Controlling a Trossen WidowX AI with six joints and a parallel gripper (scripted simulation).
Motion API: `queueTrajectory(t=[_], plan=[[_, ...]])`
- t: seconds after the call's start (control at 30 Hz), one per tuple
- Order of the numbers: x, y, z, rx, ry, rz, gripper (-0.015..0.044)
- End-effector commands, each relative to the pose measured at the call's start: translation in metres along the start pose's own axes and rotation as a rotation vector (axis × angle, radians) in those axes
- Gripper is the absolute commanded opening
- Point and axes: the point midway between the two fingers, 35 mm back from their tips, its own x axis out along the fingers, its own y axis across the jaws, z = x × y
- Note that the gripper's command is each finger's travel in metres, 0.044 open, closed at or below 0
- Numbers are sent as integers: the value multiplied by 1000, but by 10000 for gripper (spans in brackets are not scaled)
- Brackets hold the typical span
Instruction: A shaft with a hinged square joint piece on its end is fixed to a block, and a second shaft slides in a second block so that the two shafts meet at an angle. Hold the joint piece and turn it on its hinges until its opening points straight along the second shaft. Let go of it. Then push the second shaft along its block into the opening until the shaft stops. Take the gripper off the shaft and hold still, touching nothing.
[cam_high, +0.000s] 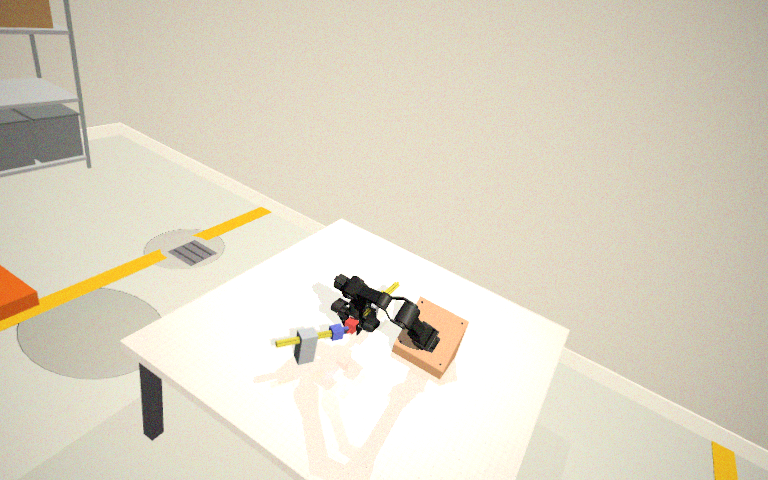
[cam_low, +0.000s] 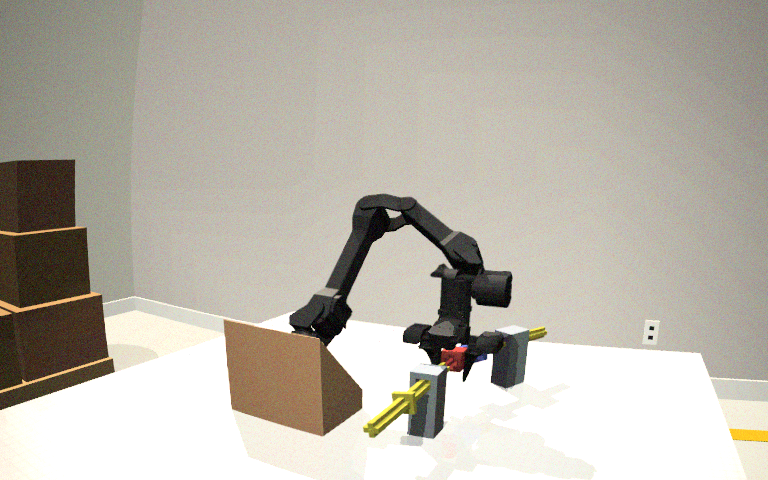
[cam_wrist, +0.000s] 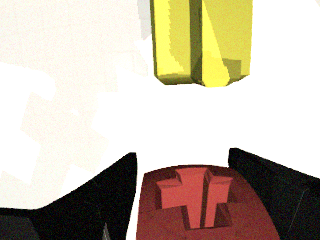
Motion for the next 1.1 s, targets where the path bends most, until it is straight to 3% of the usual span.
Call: queueTrajectory(t=[0.0, 0.13, 0.6, 0.8, 1.07], plan=[[0, 0, 0, 1, -1, 0, 357], [0, 0, 0, 1, -1, 0, 440], [-1, 0, 0, 1, -6, 1, 440], [-28, 0, -4, 1, -142, 4, 440], [-32, 0, -4, -21, -145, 6, 440]])
